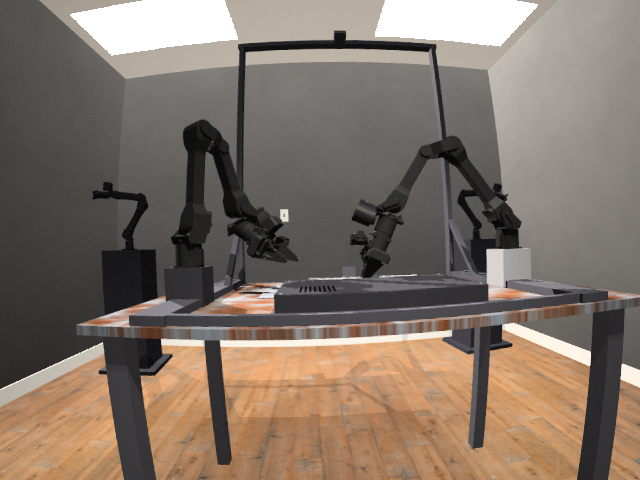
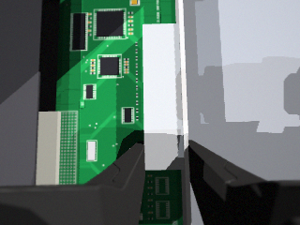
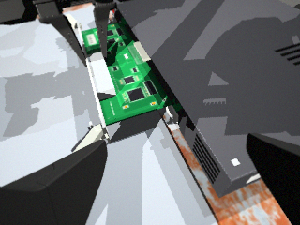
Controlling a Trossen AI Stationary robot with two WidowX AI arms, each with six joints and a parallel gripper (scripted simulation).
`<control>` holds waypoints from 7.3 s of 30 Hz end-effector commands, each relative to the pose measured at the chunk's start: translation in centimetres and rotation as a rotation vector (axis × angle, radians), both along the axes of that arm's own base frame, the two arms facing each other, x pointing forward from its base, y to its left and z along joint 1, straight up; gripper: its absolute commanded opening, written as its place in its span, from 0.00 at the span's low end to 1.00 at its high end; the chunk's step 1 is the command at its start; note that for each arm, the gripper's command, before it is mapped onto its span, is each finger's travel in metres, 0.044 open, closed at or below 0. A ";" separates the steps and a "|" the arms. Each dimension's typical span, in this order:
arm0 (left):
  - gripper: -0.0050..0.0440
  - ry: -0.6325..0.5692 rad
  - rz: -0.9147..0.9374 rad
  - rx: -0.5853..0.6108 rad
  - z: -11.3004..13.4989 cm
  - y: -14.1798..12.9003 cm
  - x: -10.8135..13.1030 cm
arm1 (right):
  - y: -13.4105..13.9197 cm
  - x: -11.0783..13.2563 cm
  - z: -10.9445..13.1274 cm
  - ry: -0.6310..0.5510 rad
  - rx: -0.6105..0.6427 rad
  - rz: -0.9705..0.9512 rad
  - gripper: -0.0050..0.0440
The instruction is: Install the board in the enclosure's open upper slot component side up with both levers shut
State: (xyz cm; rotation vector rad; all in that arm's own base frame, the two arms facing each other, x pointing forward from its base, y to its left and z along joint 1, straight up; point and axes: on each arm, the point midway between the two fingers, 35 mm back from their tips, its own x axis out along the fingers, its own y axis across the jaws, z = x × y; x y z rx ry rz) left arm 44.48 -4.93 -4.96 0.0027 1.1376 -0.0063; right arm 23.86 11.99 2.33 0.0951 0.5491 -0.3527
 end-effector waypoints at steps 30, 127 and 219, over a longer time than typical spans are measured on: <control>0.27 -0.042 0.010 -0.001 1.4 0.1 0.8 | 0.3 0.2 0.4 -0.014 0.017 0.001 0.92; 0.27 -0.042 0.020 0.031 1.6 3.2 1.1 | 0.3 0.2 0.4 -0.014 0.017 0.001 0.92; 0.31 0.425 0.224 -0.029 0.4 0.7 -14.7 | 3.2 8.1 -4.6 0.821 0.578 -0.428 0.21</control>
